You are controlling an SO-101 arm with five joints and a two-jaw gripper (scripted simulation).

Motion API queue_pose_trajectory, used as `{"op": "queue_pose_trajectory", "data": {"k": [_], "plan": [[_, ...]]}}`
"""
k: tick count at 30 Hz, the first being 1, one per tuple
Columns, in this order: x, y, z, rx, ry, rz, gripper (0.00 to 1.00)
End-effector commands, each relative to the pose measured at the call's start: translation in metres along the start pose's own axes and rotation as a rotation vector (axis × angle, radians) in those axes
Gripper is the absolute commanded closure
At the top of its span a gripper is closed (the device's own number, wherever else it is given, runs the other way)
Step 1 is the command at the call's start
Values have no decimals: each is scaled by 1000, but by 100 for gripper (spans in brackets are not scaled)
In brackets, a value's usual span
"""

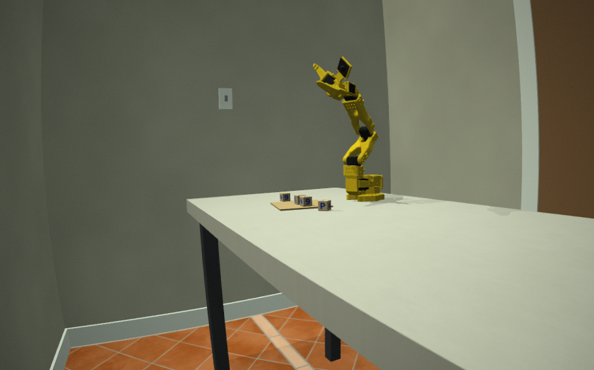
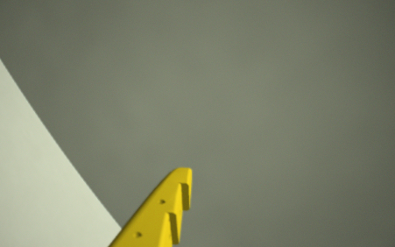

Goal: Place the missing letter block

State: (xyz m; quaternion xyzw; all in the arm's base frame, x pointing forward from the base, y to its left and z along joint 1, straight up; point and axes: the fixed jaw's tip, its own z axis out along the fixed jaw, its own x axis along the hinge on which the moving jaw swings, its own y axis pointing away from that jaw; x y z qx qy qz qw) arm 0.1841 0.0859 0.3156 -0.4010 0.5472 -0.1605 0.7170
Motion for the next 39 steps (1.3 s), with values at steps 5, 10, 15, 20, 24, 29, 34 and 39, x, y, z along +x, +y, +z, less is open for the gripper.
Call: {"op": "queue_pose_trajectory", "data": {"k": [5, 10, 15, 20, 24, 29, 34, 39], "plan": [[7, -4, -3, 7, 48, 60, 0], [7, -4, -3, 5, 51, 62, 0], [17, 1, -2, -22, 108, 99, 0], [30, 8, -2, -51, 177, 145, 0], [31, 9, -2, -54, 185, 150, 0], [34, 10, -2, -61, 202, 162, 0], [48, 17, -4, -89, 281, 215, 0], [55, 21, -5, -103, 326, 245, 0]]}}
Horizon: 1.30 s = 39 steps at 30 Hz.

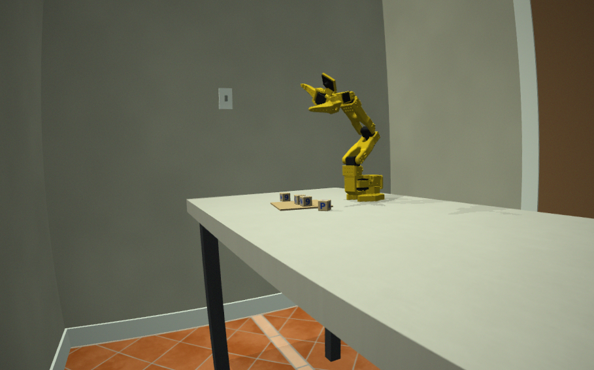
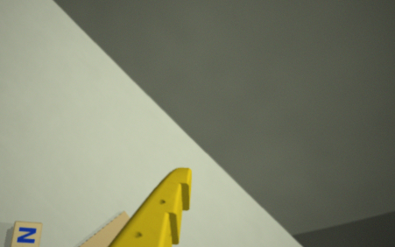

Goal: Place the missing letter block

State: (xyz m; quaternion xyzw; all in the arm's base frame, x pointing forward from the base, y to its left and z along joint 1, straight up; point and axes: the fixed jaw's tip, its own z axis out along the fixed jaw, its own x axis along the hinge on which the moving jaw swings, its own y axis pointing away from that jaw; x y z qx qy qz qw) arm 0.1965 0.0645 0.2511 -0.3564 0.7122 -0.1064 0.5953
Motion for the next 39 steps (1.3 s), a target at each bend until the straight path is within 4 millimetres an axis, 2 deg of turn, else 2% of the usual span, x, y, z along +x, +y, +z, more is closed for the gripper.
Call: {"op": "queue_pose_trajectory", "data": {"k": [1, 7, 15, 23, 32, 39], "plan": [[-6, -9, -6, 37, -23, 30, 0], [-3, -8, -6, 32, -6, 42, 0], [18, -2, -3, 0, 112, 128, 0], [21, -2, -3, -4, 128, 140, 0], [43, 5, -3, -29, 257, 238, 0], [45, 6, -3, -30, 268, 246, 0]]}}
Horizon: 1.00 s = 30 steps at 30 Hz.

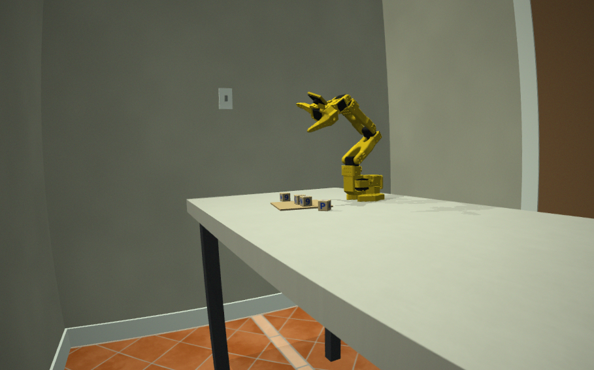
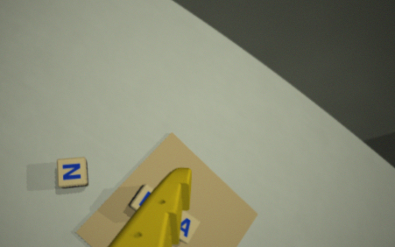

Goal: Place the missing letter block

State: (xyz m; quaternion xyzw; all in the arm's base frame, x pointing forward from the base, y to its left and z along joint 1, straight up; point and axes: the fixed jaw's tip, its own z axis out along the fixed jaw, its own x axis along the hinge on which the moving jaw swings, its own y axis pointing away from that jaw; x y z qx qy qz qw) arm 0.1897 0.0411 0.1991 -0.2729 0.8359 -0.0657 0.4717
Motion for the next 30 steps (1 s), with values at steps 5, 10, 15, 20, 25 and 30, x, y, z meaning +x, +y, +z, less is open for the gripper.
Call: {"op": "queue_pose_trajectory", "data": {"k": [5, 10, 15, 20, 25, 30], "plan": [[1, -6, -6, 25, 9, 68, 0], [13, -5, -4, 16, 82, 127, 0], [15, -5, -4, 15, 91, 134, 0], [20, -4, -3, 12, 121, 160, 0], [34, -3, -2, 5, 205, 230, 0], [40, -2, -2, 3, 236, 256, 0]]}}
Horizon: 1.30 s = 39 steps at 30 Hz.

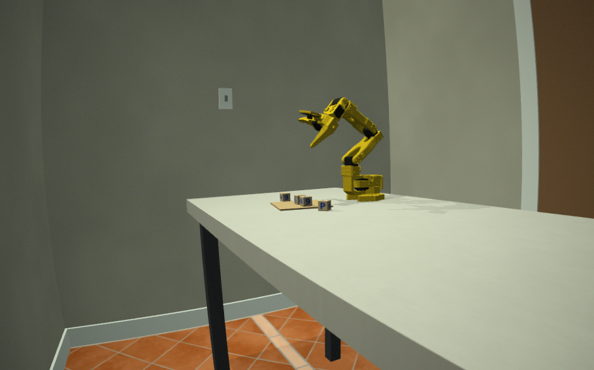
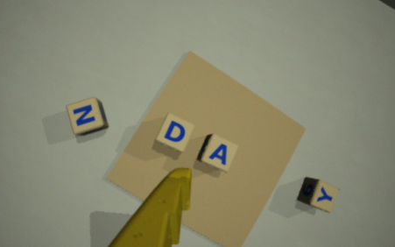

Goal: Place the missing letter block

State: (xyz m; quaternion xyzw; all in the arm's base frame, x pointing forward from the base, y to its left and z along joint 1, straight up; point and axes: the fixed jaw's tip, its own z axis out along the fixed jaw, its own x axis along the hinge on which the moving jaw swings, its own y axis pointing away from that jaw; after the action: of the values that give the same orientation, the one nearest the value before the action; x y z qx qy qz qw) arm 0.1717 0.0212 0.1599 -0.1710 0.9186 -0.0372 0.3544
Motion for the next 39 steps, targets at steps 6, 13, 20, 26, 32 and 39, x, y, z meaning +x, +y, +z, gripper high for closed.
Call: {"op": "queue_pose_trajectory", "data": {"k": [6, 13, 20, 26, 32, 39], "plan": [[-4, -5, -7, 20, -23, 47, 0], [14, -6, -4, 17, 86, 143, 0], [17, -6, -3, 17, 104, 159, 0], [27, -6, -2, 18, 166, 215, 0], [40, -5, -2, 20, 244, 287, 0], [40, -5, -1, 17, 250, 287, 1]]}}
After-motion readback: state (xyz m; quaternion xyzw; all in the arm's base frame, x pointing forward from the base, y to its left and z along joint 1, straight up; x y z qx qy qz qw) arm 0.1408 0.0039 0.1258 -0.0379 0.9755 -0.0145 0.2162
